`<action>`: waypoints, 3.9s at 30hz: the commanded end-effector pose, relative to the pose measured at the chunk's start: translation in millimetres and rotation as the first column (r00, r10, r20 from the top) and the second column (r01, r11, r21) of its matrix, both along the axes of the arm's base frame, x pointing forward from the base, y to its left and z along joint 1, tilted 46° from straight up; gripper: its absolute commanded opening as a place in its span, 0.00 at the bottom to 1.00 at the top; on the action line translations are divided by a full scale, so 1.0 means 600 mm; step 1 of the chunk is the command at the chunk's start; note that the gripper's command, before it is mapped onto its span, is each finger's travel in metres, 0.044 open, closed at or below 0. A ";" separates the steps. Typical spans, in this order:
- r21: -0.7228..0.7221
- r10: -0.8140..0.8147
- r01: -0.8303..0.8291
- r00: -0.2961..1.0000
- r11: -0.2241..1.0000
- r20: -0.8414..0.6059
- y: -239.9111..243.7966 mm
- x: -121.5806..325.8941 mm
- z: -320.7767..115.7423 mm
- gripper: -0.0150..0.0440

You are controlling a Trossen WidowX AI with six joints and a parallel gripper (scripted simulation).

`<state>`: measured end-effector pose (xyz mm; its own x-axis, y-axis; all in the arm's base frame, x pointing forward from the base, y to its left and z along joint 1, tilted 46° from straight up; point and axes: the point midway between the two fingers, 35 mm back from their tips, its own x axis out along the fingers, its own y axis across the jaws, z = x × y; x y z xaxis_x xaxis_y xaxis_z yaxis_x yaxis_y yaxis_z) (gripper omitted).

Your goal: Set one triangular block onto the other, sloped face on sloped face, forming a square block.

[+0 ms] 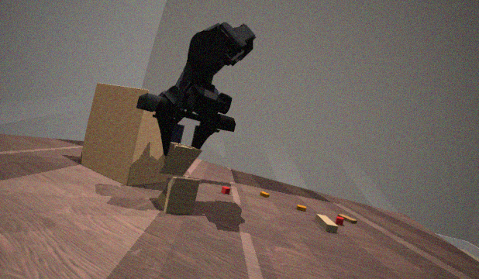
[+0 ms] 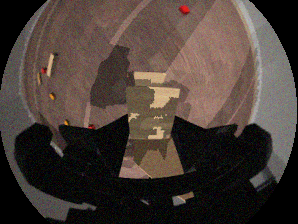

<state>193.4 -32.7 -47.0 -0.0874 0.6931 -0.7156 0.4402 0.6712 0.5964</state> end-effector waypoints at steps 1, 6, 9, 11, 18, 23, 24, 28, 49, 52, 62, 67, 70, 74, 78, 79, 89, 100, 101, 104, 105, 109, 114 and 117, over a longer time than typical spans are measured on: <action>0.007 -0.003 0.003 1.000 1.000 -0.006 0.013 0.003 -0.015 0.25; 0.008 -0.002 0.002 1.000 1.000 -0.006 0.029 0.008 -0.036 0.25; 0.008 -0.001 0.001 1.000 1.000 -0.007 0.029 0.007 -0.035 0.25; 0.009 0.000 0.000 1.000 1.000 -0.010 0.029 0.007 -0.035 0.25; 0.009 0.000 0.001 1.000 1.000 -0.011 0.030 0.006 -0.035 0.25; 0.010 -0.003 0.003 1.000 1.000 -0.011 0.030 0.007 -0.035 0.25; 0.011 -0.004 0.005 1.000 1.000 -0.012 0.030 0.007 -0.035 0.25; 0.011 -0.004 0.004 1.000 1.000 -0.012 0.031 0.006 -0.034 0.25; 0.011 -0.004 0.004 1.000 1.000 -0.011 0.042 0.011 -0.050 0.25; 0.011 -0.004 0.004 1.000 1.000 -0.011 0.044 0.012 -0.053 0.25; 0.012 -0.004 0.004 1.000 1.000 -0.011 0.050 0.014 -0.062 0.25; 0.012 -0.004 0.004 1.000 1.000 -0.011 0.052 0.015 -0.066 0.25; 0.012 -0.004 0.004 1.000 1.000 -0.011 0.053 0.015 -0.066 0.25; 0.012 -0.004 0.004 1.000 1.000 -0.011 0.053 0.015 -0.066 0.25; 0.012 -0.006 0.006 1.000 1.000 -0.011 0.053 0.015 -0.066 0.25; 0.012 -0.006 0.006 1.000 1.000 -0.011 0.053 0.015 -0.066 0.25; 0.013 -0.007 0.007 1.000 1.000 -0.011 0.054 0.016 -0.067 0.25; 0.012 -0.003 0.004 1.000 1.000 -0.011 0.054 0.016 -0.068 0.25; 0.013 -0.005 0.006 1.000 1.000 -0.011 0.054 0.016 -0.068 0.25; 0.011 -0.002 0.002 1.000 1.000 -0.011 0.053 0.015 -0.068 0.30; 0.011 -0.002 0.002 1.000 1.000 -0.011 0.053 0.015 -0.068 0.34; 0.011 -0.002 0.002 1.000 1.000 -0.011 0.053 0.015 -0.068 0.52; 0.011 -0.002 0.002 1.000 1.000 -0.011 0.053 0.015 -0.068 0.74; 0.011 -0.002 0.002 1.000 1.000 -0.011 0.053 0.015 -0.068 0.88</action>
